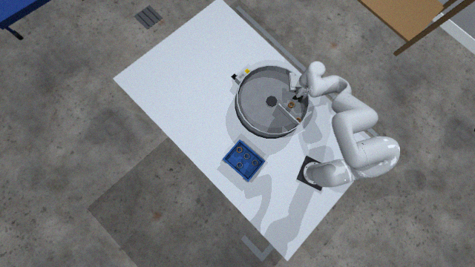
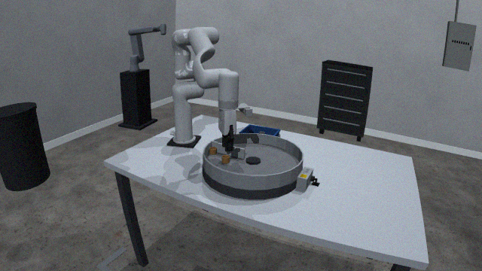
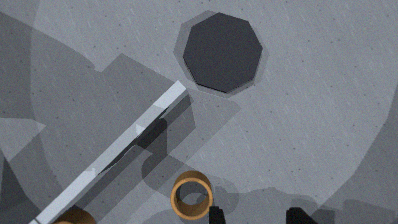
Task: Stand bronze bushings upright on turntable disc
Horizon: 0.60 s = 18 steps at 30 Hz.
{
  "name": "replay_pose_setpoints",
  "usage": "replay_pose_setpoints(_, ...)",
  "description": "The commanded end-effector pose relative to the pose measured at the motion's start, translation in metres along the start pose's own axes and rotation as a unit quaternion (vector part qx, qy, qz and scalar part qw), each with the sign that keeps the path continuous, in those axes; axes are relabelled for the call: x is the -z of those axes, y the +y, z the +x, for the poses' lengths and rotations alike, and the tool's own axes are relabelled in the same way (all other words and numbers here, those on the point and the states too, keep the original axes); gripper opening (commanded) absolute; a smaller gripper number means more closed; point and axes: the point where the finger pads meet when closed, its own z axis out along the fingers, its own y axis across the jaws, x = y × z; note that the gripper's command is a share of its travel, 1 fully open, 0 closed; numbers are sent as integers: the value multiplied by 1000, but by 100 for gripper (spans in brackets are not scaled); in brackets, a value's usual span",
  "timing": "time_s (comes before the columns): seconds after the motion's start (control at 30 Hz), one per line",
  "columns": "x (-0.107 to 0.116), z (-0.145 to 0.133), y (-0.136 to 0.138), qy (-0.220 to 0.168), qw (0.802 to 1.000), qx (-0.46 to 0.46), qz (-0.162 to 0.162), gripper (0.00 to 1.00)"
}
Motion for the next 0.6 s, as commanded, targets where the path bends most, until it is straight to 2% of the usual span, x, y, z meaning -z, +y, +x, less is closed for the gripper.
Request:
replay_pose_setpoints(0.0,2,2,0,1,1000,4,-2,41)
replay_pose_setpoints(0.2,2,18,-18,0,998,60,-2,41)
replay_pose_setpoints(0.37,2,54,-55,0,984,177,-2,41)
replay_pose_setpoints(0.43,2,54,-55,0,984,177,-2,41)
replay_pose_setpoints(0.57,2,94,-98,0,952,305,-2,41)
